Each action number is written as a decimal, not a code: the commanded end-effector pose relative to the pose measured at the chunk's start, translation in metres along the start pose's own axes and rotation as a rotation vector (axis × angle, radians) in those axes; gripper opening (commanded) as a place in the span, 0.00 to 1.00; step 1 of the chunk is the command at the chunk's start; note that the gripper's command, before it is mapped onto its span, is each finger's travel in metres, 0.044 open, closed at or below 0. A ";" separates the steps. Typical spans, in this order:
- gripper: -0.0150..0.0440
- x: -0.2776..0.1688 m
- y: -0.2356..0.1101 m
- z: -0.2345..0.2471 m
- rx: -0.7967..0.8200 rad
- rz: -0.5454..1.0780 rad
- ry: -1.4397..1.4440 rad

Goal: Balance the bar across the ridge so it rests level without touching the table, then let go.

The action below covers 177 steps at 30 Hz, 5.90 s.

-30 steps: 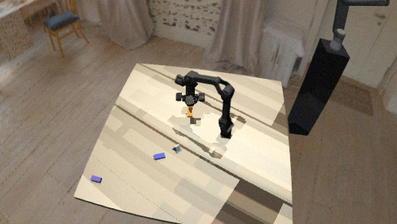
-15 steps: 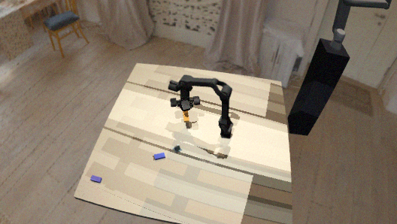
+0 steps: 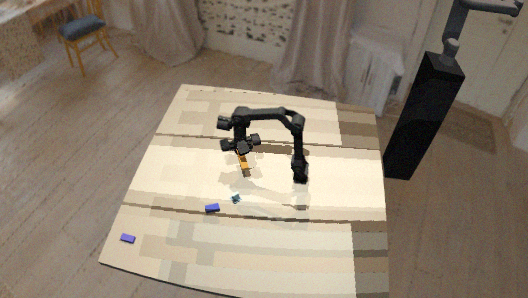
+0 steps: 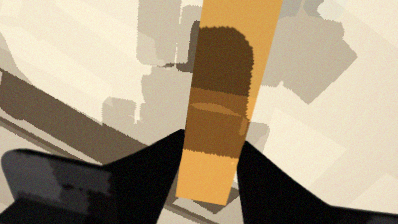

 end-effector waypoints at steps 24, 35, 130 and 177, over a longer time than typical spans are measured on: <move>0.25 0.084 -0.002 -0.052 -0.010 -0.008 -0.232; 0.25 0.123 -0.003 -0.067 -0.012 -0.011 -0.325; 0.25 0.159 0.043 -0.081 -0.014 -0.013 -0.402; 0.25 0.159 0.047 -0.081 -0.014 -0.013 -0.402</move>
Point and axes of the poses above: the point midway between the two fingers, 35 mm back from their tips, its own y axis out along the fingers, its own z axis across the jaws, x = y × z, the point moved 6 cm from there along -y, back along the fingers
